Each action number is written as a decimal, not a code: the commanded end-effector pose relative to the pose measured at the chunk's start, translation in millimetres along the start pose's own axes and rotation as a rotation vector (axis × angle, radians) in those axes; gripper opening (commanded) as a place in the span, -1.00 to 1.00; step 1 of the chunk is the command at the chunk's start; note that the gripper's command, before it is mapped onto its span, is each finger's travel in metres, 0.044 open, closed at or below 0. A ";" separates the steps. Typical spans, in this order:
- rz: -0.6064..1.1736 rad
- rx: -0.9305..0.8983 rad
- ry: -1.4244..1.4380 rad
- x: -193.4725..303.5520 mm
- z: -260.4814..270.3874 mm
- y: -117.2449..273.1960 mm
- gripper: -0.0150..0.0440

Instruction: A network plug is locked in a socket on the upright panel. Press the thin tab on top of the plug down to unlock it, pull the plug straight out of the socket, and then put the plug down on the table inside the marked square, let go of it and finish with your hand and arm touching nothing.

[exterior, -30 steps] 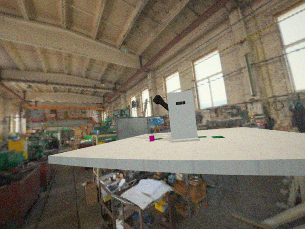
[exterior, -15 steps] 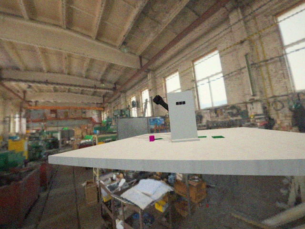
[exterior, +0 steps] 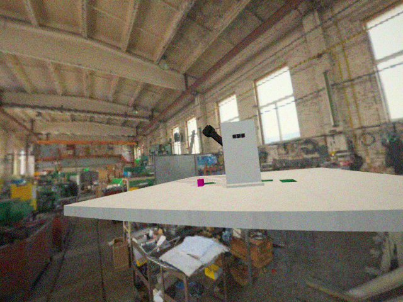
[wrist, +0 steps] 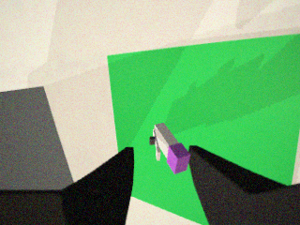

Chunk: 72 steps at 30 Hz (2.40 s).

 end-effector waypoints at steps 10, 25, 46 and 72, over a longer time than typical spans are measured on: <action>-0.002 -0.003 -0.007 -0.1 1.7 12.5 0.04; -0.001 -0.002 -0.006 1.4 2.0 24.1 0.04; 0.009 0.006 -0.009 6.5 14.4 36.6 0.04; 0.012 0.009 -0.010 8.6 28.7 56.9 0.04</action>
Point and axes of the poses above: the point midway between the two fingers, 35 mm back from their tips, its own y axis back along the fingers, its own z axis across the jaws, x = y × z, the point moved 2 cm from there along y, back along the fingers
